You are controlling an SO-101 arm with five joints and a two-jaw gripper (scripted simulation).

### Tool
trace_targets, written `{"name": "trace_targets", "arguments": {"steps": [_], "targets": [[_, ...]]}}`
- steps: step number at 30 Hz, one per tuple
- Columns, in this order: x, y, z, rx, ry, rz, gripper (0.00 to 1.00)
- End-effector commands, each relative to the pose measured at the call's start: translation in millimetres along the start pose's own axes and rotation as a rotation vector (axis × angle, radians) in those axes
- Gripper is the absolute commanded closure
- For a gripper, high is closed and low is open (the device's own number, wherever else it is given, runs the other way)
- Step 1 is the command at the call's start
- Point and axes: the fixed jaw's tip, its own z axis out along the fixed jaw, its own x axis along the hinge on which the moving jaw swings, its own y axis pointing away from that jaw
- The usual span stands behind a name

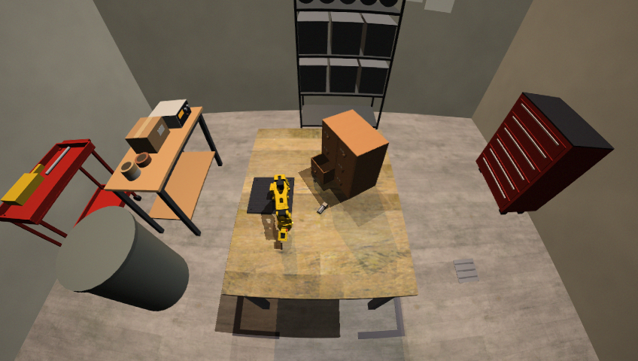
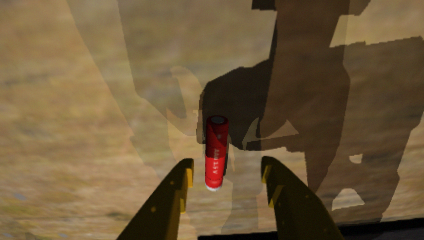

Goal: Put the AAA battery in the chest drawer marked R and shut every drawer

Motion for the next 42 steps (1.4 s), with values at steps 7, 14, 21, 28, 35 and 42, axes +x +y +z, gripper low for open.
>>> {"name": "trace_targets", "arguments": {"steps": [7,14,21,28,35,42], "targets": [[5.1,-1.2,9.6,0.006,0.032,0.008,0.81],[5.1,-1.2,9.6,0.006,0.032,0.008,0.81],[5.3,-1.2,9.9,0.006,0.032,0.008,0.81],[7.1,-1.7,11.8,0.006,0.032,0.008,0.81],[8.9,-2.1,13.7,0.006,0.032,0.008,0.81],[10.3,-2.5,15.0,0.006,0.032,0.008,0.81]]}}
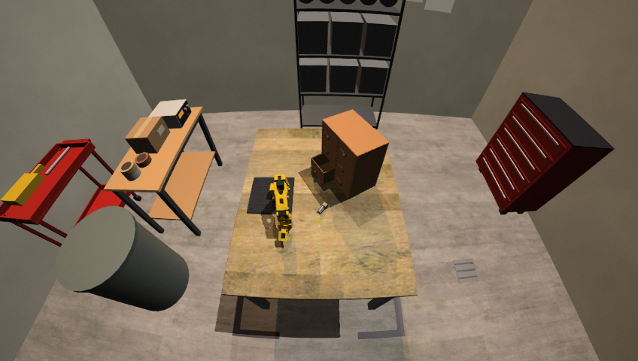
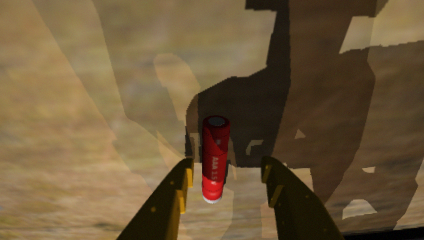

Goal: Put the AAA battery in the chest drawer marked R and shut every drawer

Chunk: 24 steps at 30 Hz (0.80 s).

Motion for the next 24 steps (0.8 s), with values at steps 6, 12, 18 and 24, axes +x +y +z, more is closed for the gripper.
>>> {"name": "trace_targets", "arguments": {"steps": [6,12,18,24], "targets": [[4.5,-1.2,4.6,0.002,0.017,0.008,0.81],[4.5,-1.2,4.6,0.002,0.017,0.008,0.81],[4.5,-1.2,4.6,0.002,0.017,0.008,0.84],[4.5,-1.2,4.6,0.002,0.017,0.008,0.86]]}}
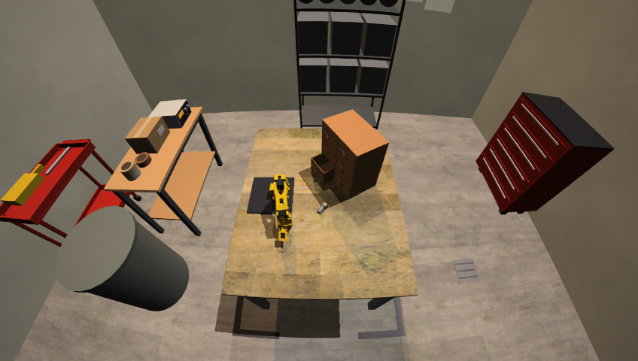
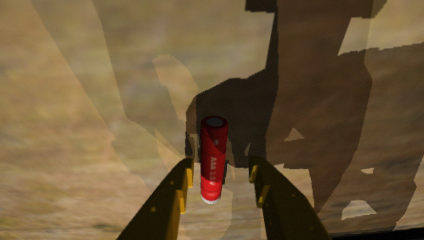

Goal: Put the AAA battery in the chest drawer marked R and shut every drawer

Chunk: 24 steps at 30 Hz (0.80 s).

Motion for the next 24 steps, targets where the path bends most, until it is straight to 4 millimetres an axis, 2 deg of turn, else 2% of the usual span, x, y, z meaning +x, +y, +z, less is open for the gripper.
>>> {"name": "trace_targets", "arguments": {"steps": [1,24], "targets": [[4.9,-0.6,4.6,0.001,0.024,0.006,0.87],[4.9,-0.6,4.6,0.001,0.024,0.006,0.95]]}}
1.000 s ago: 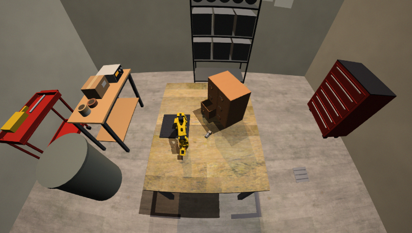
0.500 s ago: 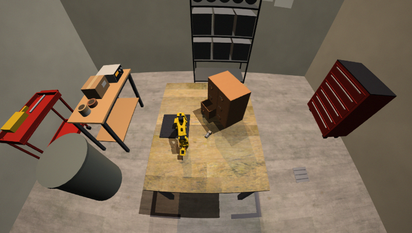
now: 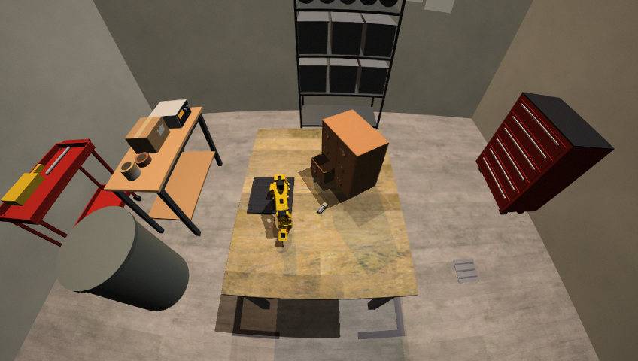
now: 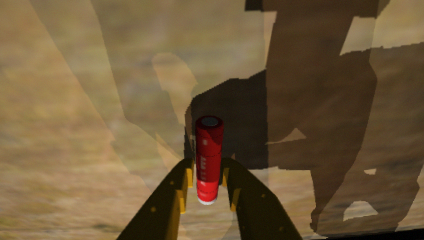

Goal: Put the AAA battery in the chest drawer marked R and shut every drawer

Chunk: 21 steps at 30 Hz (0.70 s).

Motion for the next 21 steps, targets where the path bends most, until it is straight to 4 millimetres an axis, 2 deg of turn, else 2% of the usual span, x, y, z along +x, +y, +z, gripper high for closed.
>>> {"name": "trace_targets", "arguments": {"steps": [1,21], "targets": [[4.2,-1.0,3.7,0.003,0.02,0.007,0.95],[4.2,-1.0,3.7,0.003,0.02,0.007,1.0]]}}
